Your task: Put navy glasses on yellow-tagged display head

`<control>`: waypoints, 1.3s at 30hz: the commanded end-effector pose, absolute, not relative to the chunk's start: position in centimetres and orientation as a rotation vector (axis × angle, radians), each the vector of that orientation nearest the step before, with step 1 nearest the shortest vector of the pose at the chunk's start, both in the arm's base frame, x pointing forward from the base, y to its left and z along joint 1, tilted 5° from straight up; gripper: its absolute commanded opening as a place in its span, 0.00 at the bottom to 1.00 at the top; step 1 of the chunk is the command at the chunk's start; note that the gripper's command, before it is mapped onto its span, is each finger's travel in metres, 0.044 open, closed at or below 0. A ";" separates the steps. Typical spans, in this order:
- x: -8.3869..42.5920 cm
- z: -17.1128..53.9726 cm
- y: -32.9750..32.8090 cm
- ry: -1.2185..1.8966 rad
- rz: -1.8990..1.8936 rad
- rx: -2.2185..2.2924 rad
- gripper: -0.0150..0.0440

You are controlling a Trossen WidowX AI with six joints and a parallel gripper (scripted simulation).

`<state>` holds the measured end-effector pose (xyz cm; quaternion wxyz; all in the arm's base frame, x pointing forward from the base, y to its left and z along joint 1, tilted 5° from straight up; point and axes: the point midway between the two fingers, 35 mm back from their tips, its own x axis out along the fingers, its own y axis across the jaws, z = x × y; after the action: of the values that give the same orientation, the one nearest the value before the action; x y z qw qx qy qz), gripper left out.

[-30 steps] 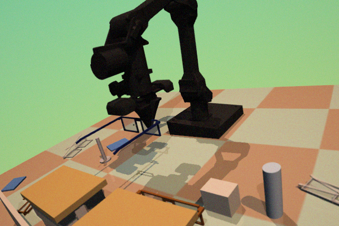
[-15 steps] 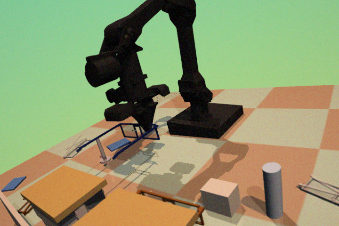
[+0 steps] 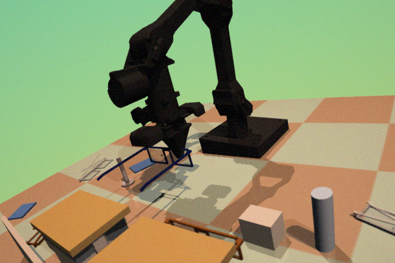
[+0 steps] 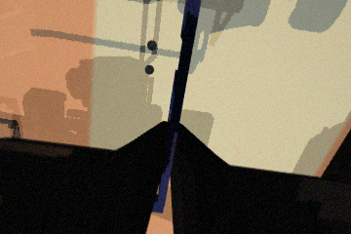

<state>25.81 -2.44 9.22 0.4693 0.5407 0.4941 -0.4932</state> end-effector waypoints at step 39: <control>27.9 6.5 -2.7 1.205 -1.200 1.340 0.25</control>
<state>27.24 -2.67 6.38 0.4671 0.5433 0.4936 -0.4929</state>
